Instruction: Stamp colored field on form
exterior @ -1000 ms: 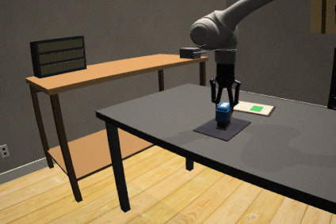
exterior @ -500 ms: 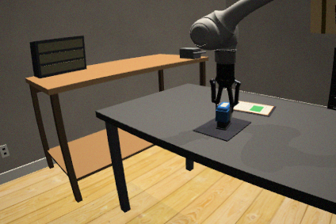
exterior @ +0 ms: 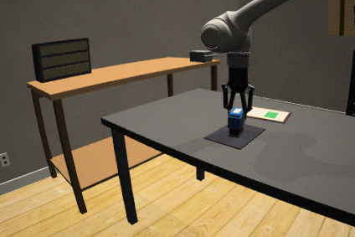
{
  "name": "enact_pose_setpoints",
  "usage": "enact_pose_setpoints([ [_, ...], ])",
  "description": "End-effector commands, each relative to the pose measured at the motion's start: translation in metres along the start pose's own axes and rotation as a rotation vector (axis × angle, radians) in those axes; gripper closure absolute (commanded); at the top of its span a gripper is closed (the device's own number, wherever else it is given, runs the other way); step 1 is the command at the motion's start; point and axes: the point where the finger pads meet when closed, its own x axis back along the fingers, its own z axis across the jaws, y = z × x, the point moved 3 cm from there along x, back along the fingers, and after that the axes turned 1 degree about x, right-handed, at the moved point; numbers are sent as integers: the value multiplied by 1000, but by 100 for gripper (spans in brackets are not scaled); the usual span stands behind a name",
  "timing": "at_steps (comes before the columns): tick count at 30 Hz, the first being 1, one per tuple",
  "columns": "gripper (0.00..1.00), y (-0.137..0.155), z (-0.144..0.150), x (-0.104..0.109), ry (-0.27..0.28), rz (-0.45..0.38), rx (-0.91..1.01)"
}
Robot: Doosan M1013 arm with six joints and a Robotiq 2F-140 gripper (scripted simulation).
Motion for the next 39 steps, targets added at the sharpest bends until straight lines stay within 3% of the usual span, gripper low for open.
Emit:
enact_pose_setpoints([
  [1,80,0,0,0,0,0,0],
  [7,80,0,0,5,0,0,0],
  [16,80,0,0,39,0,0,0],
  [28,80,5,-1,40,0,0,-2],
  [30,80,33,-5,40,0,0,-11],
  [32,80,83,-15,40,0,0,-29],
  [35,80,119,-30,40,0,0,-66],
  [37,80,119,-30,40,0,0,-66],
  [38,80,159,-44,40,0,0,-77],
  [39,80,169,-50,40,0,0,-87],
])
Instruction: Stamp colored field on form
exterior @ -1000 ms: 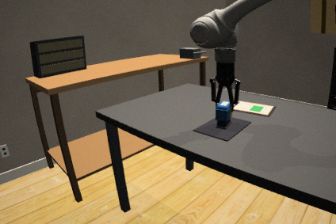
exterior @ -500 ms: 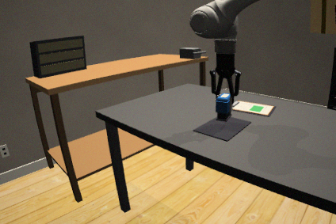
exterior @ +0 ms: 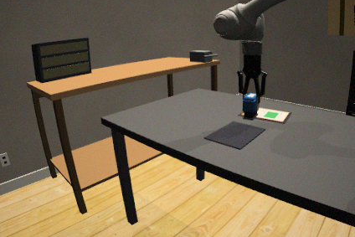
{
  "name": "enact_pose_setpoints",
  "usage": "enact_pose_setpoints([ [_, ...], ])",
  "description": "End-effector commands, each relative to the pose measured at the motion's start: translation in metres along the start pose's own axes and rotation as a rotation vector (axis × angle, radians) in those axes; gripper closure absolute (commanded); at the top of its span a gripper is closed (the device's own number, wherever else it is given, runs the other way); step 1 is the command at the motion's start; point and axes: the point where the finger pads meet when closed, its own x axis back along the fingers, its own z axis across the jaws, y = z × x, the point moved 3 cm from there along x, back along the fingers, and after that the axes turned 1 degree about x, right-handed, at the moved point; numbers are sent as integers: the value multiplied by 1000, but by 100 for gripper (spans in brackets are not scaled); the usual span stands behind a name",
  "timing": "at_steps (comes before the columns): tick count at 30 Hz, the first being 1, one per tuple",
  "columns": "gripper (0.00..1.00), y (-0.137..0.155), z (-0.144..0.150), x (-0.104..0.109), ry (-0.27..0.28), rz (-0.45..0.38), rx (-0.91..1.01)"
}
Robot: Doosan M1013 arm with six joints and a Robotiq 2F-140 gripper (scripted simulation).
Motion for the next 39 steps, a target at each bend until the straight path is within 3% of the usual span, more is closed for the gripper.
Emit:
enact_pose_setpoints([
  [1,80,67,-21,0,1,2,-30],
  [9,80,177,-62,0,1,2,-41],
  [10,80,181,-63,0,1,2,-41],
  [15,80,183,-63,0,1,2,-41],
  [21,80,210,-68,1,1,3,-41],
  [28,80,210,-68,1,1,3,-41],
  [39,80,181,-61,1,1,3,-41],
])
